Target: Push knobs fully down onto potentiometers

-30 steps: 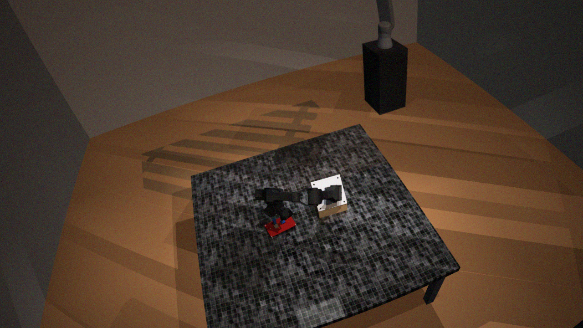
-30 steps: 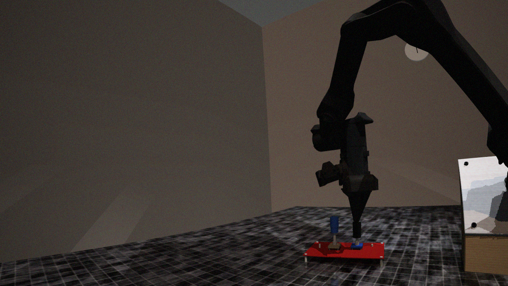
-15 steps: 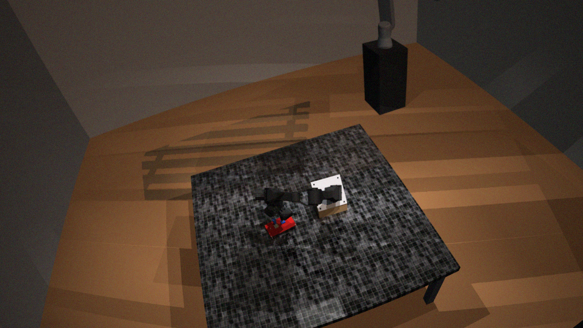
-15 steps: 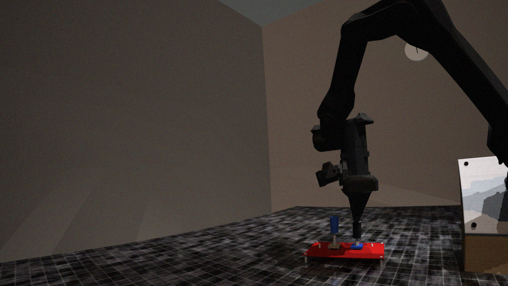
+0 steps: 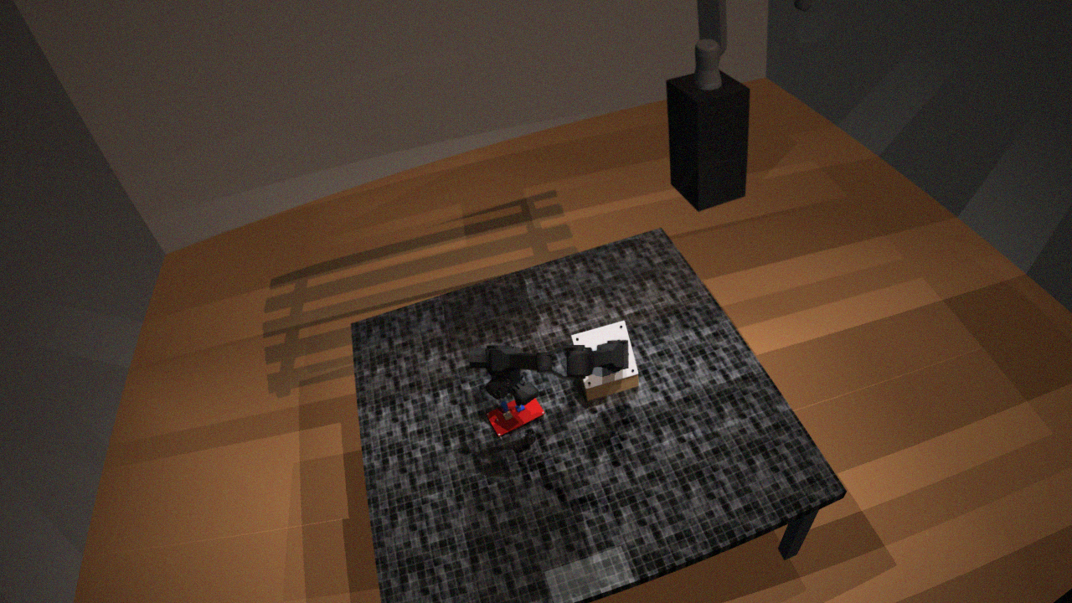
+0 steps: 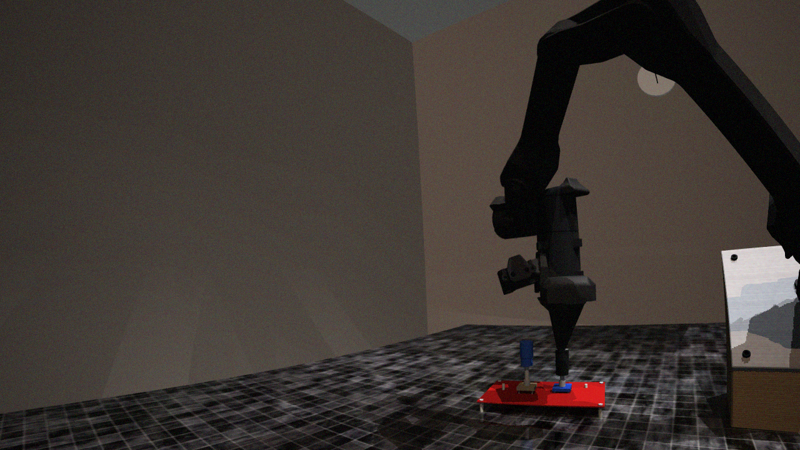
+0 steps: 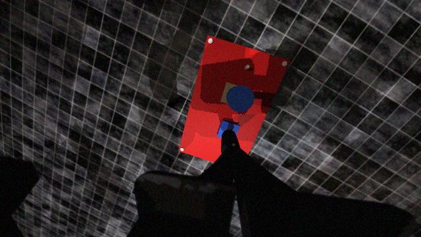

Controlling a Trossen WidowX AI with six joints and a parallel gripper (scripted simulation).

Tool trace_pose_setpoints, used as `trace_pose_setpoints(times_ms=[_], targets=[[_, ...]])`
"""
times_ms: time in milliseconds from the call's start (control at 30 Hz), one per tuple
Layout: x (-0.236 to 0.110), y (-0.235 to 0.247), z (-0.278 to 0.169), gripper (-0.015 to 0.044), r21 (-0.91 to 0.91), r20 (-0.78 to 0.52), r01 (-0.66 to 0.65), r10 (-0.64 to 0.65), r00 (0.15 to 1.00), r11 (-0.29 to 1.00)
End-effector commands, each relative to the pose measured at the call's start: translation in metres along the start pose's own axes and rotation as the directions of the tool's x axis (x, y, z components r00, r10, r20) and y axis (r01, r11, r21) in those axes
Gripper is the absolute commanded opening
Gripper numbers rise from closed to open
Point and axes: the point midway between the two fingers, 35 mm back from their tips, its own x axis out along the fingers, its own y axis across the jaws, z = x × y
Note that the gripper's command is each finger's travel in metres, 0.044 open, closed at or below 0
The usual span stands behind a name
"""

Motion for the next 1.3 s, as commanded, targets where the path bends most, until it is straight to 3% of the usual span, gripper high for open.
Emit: trace_pose_setpoints(times_ms=[0,1267], targets=[[0.0099,0.0021,0.0004,0.0000,-0.011,-0.012,-0.009,0.009,1.000,1.000],[0.0176,0.0023,0.0003,0.0000,-0.011,-0.011,-0.010,0.010,1.000,1.000]])
